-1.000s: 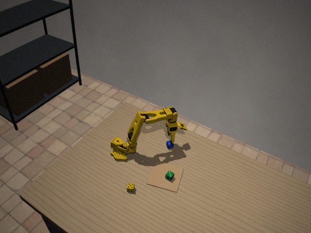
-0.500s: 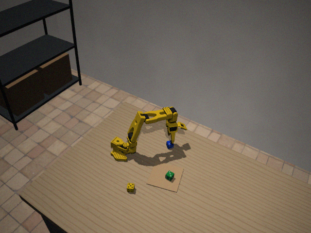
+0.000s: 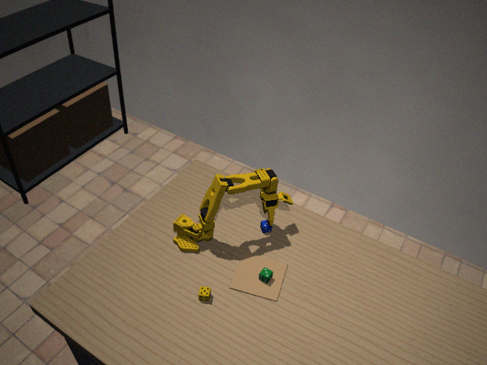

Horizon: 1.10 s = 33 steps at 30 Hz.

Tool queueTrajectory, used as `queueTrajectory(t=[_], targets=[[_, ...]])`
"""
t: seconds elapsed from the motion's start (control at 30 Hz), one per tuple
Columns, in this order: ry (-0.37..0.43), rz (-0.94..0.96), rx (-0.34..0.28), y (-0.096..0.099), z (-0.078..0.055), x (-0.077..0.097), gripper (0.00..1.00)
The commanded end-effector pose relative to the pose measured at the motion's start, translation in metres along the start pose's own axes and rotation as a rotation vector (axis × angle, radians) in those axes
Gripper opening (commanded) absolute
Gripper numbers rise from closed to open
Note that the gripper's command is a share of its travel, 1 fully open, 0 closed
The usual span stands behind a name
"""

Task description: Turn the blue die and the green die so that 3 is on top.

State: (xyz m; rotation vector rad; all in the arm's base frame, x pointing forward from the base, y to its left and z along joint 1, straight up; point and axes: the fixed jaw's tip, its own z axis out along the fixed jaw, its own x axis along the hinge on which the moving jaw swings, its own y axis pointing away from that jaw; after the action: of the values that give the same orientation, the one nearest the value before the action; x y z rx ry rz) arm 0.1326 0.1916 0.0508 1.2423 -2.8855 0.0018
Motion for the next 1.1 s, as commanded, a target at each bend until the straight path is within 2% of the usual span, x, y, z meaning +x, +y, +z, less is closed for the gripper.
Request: queueTrajectory(t=[0.0, 0.37, 0.73, 1.07], targets=[[-0.040, -0.001, -0.006, 0.002, 0.000, -0.005, 0.35], [-0.040, -0.001, -0.006, 0.002, 0.019, -0.005, 0.35], [-0.040, -0.001, -0.006, 0.002, 0.028, -0.004, 0.35], [-0.040, -0.001, -0.006, 0.002, 0.029, -0.004, 0.35]])
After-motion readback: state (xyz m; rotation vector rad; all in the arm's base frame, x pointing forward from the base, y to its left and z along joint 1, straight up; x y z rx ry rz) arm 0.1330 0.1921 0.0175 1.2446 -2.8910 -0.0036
